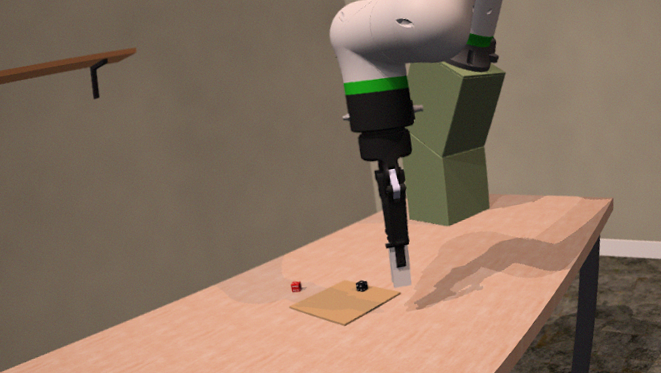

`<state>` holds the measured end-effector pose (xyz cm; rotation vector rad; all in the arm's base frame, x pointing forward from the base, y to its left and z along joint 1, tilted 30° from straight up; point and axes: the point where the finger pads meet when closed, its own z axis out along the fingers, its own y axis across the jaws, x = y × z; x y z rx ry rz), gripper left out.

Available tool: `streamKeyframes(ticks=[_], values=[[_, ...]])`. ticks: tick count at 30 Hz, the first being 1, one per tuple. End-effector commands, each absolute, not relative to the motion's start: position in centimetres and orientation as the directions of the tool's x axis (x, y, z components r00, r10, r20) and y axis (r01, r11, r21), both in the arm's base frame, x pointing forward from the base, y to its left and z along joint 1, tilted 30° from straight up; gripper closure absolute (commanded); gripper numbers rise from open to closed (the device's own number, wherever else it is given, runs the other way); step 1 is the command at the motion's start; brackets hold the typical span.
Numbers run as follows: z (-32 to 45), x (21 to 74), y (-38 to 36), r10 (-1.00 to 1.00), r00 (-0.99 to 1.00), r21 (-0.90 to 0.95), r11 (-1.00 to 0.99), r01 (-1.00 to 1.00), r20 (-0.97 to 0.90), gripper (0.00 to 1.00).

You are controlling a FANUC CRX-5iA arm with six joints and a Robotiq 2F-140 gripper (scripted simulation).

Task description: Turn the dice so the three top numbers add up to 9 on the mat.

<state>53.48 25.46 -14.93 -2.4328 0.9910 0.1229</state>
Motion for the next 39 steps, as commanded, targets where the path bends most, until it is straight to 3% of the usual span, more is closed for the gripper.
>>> streamKeyframes(ticks=[1, 18, 39], values=[[-12.0, 53.1, 23.9, -0.630, 0.730, -0.420, -0.606, -0.676, -0.265, 0.93], [-11.3, 53.1, 23.0, -0.617, 0.744, -0.425, -0.619, -0.660, -0.256, 0.93], [-15.6, 53.5, 14.5, -0.187, 0.982, -0.494, -0.855, -0.157, 0.012, 0.93]])
